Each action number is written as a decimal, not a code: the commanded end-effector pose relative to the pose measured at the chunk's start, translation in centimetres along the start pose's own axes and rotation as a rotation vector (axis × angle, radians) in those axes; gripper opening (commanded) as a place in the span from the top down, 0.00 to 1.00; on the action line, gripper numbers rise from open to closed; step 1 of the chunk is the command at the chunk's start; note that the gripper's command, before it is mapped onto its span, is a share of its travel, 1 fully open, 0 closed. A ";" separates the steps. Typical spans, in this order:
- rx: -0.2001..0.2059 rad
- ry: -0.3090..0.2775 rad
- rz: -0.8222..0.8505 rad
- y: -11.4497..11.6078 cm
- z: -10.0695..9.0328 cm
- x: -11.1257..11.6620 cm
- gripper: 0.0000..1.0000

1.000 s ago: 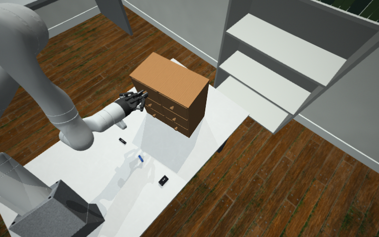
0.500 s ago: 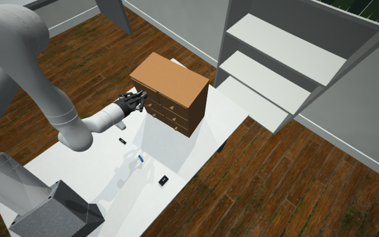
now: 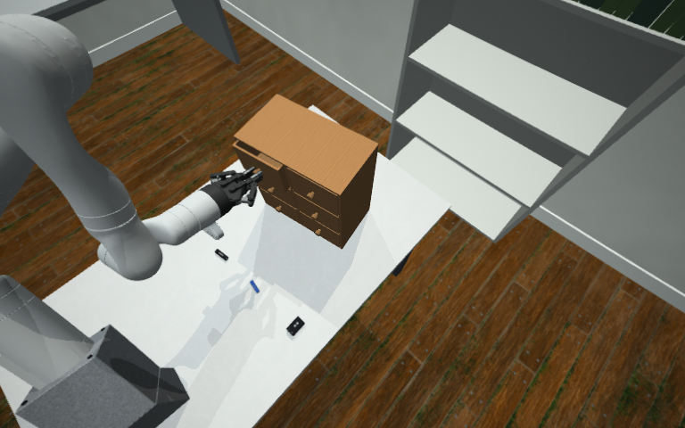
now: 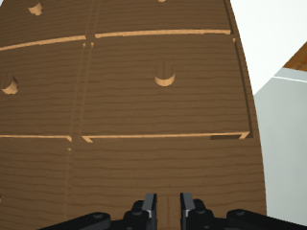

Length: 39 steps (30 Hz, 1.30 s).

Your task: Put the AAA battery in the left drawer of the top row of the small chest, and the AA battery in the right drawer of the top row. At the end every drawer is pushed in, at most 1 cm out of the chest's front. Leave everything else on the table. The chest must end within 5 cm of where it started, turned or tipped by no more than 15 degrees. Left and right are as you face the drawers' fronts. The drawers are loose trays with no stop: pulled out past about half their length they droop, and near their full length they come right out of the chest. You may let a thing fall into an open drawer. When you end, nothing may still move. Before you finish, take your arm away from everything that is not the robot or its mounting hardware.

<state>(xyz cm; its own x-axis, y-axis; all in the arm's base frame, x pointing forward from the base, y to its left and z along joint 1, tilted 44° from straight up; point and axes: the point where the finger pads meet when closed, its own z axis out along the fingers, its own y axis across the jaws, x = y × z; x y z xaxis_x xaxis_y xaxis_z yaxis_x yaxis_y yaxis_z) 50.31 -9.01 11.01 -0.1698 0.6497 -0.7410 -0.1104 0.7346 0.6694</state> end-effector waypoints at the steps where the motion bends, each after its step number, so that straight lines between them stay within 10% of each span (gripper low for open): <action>1: 0.004 -0.002 0.003 -0.2 -0.4 0.1 0.87; 39: 0.004 -0.002 0.003 -0.1 -4.3 1.5 0.87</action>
<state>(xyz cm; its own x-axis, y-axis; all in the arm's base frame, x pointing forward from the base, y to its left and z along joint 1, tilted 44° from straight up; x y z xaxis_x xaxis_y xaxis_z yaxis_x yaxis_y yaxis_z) 46.08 -8.94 10.20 -0.1670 0.6497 -0.7417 -0.1100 0.7353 0.6688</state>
